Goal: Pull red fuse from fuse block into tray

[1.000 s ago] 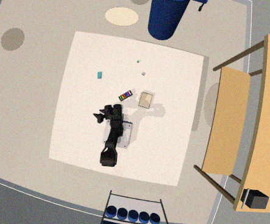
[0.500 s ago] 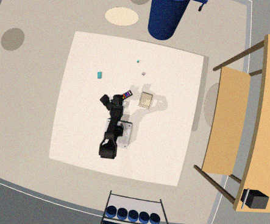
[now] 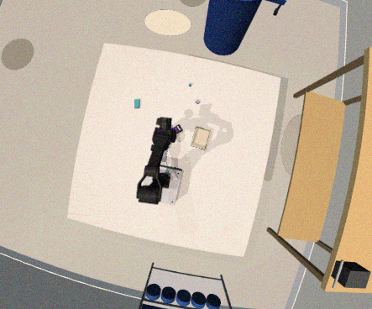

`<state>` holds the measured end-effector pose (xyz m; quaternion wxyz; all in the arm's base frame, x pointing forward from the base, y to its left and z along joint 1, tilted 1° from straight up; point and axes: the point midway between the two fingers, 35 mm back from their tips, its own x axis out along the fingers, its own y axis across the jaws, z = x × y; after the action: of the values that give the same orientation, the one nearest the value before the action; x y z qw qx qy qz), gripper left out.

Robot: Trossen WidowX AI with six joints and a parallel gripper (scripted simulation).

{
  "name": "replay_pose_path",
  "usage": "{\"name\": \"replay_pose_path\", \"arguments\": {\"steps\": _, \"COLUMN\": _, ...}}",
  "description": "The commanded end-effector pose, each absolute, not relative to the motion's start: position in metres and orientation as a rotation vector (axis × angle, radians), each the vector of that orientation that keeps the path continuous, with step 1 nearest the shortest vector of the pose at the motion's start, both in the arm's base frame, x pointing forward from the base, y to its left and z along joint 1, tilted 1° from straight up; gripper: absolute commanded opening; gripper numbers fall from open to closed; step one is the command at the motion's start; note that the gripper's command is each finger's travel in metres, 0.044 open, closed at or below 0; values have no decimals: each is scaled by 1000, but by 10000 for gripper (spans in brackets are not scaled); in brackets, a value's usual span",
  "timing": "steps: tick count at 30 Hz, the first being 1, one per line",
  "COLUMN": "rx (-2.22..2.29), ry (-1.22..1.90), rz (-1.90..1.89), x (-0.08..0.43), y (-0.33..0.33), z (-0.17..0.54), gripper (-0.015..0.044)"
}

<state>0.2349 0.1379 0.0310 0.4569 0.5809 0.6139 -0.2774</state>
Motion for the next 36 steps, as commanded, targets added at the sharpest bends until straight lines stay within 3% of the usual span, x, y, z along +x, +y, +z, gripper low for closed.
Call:
{"name": "replay_pose_path", "arguments": {"steps": 1, "rx": 1677, "ry": 856, "rz": -1596, "x": 291, "y": 83, "z": 27, "gripper": 63}}
{"name": "replay_pose_path", "arguments": {"steps": 36, "rx": 1682, "ry": 826, "rz": -1618, "x": 290, "y": 80, "z": 14, "gripper": 63}}
